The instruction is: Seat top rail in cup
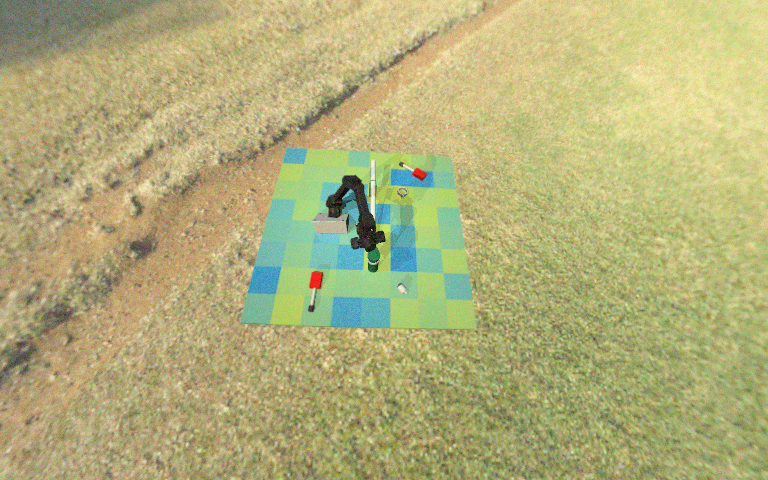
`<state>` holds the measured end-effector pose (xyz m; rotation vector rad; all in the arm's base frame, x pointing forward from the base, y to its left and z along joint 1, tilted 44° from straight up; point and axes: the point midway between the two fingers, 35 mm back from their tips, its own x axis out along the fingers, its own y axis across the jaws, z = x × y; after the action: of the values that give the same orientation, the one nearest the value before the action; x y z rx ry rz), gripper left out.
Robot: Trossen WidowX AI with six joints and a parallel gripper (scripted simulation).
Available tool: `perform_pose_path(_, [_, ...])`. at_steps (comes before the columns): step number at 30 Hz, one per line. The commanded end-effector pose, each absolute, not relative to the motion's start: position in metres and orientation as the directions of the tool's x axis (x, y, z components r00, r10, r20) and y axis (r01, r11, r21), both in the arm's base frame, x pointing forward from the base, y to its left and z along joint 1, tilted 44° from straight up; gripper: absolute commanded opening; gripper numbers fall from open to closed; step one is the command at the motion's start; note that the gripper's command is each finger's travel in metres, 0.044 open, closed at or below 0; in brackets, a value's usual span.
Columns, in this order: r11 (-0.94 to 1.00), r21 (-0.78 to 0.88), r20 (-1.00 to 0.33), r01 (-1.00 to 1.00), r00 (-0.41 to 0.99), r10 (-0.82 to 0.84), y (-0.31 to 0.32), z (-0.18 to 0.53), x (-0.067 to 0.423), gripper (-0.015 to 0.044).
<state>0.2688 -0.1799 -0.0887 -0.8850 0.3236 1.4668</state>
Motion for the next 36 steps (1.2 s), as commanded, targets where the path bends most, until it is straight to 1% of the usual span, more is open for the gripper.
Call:
perform_pose_path(1, [-0.122,-0.316,-0.685,-0.941,0.137,0.715,-0.178,-0.088,0.273,0.0000])
perform_pose_path(36, [-0.045,-0.244,-0.704,-0.969,0.145,0.695,-0.176,-0.087,0.283,0.0000])
